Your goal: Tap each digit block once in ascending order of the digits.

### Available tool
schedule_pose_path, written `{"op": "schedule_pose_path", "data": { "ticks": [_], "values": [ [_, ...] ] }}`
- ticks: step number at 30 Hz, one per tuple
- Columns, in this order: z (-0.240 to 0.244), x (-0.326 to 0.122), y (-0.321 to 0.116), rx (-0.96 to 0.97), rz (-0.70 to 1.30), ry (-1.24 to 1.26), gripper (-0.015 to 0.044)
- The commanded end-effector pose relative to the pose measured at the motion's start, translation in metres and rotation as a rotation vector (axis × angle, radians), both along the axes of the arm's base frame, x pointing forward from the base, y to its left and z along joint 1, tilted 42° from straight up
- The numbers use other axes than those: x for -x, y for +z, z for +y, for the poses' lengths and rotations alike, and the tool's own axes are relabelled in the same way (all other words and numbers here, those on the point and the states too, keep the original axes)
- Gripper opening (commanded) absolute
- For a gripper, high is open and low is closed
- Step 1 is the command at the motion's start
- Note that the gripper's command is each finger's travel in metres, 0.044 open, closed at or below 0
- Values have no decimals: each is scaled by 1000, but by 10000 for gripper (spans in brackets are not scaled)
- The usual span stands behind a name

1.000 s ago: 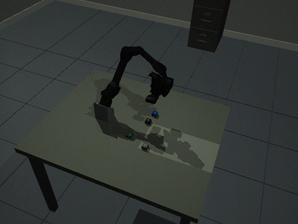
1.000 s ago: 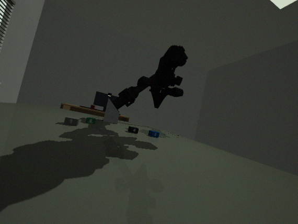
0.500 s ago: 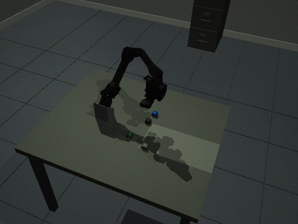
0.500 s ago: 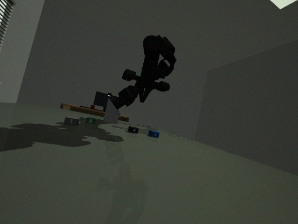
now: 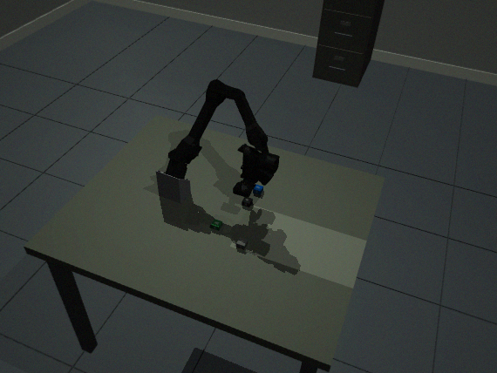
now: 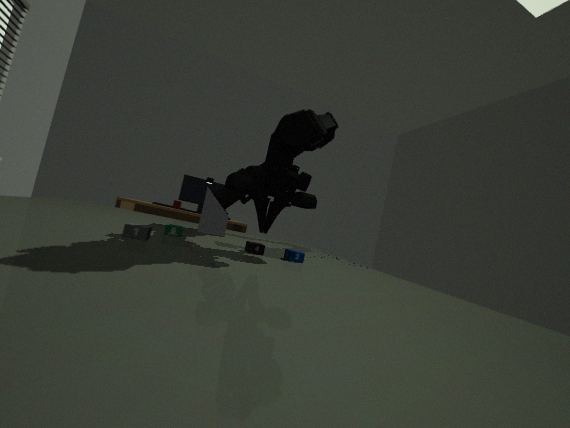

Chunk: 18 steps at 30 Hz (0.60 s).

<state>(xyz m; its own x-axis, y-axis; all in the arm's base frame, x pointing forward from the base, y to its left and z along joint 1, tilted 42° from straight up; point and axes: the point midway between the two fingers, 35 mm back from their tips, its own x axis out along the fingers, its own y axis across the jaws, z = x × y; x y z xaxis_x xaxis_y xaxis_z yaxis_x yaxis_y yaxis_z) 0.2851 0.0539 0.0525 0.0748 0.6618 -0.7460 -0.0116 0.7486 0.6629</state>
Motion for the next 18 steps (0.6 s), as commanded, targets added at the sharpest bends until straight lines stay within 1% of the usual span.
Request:
{"op": "schedule_pose_path", "data": {
  "ticks": [1,18],
  "values": [
    [6,1,-6,-6,9,-1,20],
    [19,1,-21,-8,9,0,20]
  ]
}}
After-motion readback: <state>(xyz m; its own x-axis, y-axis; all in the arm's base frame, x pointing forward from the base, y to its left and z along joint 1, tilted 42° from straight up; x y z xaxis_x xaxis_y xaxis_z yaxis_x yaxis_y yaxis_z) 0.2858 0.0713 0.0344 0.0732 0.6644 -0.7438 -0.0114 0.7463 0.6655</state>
